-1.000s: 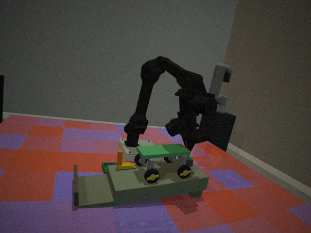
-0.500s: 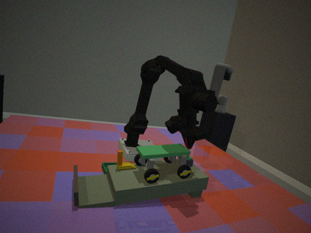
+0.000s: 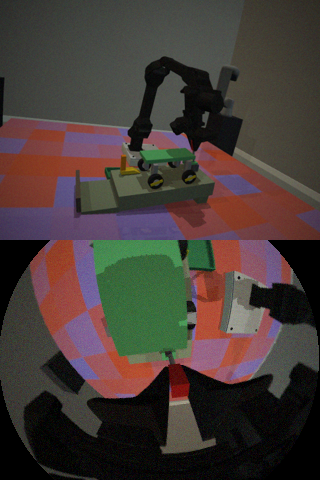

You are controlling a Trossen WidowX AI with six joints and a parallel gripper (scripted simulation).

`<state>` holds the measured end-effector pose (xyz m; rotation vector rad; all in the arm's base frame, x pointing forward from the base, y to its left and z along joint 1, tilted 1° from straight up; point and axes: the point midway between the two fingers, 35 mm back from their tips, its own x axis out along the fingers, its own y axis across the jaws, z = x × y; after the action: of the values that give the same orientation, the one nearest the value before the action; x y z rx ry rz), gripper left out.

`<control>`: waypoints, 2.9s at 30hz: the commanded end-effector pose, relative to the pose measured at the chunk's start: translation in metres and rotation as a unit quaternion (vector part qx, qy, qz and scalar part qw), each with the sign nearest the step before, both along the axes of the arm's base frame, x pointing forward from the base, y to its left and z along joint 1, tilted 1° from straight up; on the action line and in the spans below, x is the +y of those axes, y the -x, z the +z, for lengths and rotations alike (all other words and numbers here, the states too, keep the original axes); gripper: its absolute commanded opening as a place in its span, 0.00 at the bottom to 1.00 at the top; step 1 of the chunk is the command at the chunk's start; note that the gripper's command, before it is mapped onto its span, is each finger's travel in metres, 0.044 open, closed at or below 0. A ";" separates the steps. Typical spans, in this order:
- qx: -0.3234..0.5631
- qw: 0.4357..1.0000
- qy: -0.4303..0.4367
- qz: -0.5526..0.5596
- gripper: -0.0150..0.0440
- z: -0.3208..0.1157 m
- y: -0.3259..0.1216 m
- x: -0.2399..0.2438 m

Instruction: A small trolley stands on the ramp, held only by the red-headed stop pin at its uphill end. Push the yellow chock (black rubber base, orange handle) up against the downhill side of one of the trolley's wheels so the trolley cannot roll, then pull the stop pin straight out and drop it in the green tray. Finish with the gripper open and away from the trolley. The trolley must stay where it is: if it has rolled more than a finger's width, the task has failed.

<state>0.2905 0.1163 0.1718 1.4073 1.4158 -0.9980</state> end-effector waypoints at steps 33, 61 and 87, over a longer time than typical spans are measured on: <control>-0.004 1.000 -0.005 0.003 0.25 0.015 0.000 0.029; -0.001 1.000 -0.005 0.003 0.25 0.012 0.077 0.031; -0.001 1.000 -0.002 0.003 0.25 0.003 0.074 -0.034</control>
<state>0.2177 0.0919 0.1782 1.4123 1.4080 -0.9852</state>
